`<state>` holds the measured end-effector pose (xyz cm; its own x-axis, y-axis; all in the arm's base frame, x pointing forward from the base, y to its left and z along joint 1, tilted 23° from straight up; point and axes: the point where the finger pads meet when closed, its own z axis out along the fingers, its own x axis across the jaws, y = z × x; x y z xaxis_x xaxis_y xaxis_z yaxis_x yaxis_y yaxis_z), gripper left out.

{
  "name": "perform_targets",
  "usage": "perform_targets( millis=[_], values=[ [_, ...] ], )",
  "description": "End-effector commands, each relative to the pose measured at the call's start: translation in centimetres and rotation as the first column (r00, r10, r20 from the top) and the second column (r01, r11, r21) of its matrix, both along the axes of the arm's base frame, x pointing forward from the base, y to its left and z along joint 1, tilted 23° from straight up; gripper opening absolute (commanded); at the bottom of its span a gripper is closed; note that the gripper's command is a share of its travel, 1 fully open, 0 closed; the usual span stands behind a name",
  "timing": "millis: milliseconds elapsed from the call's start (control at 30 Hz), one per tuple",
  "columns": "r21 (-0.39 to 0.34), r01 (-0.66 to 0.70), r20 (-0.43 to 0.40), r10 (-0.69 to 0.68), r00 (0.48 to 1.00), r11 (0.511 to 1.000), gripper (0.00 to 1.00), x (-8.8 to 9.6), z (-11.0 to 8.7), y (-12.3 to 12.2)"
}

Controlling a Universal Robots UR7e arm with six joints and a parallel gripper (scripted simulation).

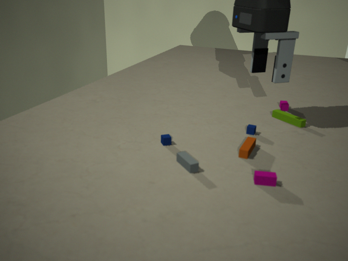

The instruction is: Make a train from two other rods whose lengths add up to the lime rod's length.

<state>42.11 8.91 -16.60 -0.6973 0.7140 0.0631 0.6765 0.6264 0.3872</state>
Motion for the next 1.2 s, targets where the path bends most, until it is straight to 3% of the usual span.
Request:
perform_targets(
  millis=[0, 233, 567, 733, 1067, 1133, 1167],
  values=[
    [0.008, 0.039, -0.012, -0.039, 0.999, 0.999, 1.0, -0.1, 0.1, 0.3],
    [0.037, 0.171, -0.061, -0.169, 0.984, 0.985, 1.0, -0.4, 0.3, 1.2],
    [0.068, 0.374, -0.142, -0.362, 0.921, 0.925, 1.0, -0.9, 0.7, 2.8],
    [0.079, 0.515, -0.205, -0.492, 0.846, 0.853, 1.0, -1.2, 1.0, 3.9],
    [0.073, 0.748, -0.325, -0.693, 0.644, 0.66, 1.0, -1.6, 1.6, 6.2],
    [0.073, 0.748, -0.325, -0.693, 0.644, 0.66, 1.0, -1.6, 1.6, 6.2],
    [0.07, 0.772, -0.339, -0.713, 0.614, 0.632, 1.0, -1.6, 1.7, 6.5]
  ],
)
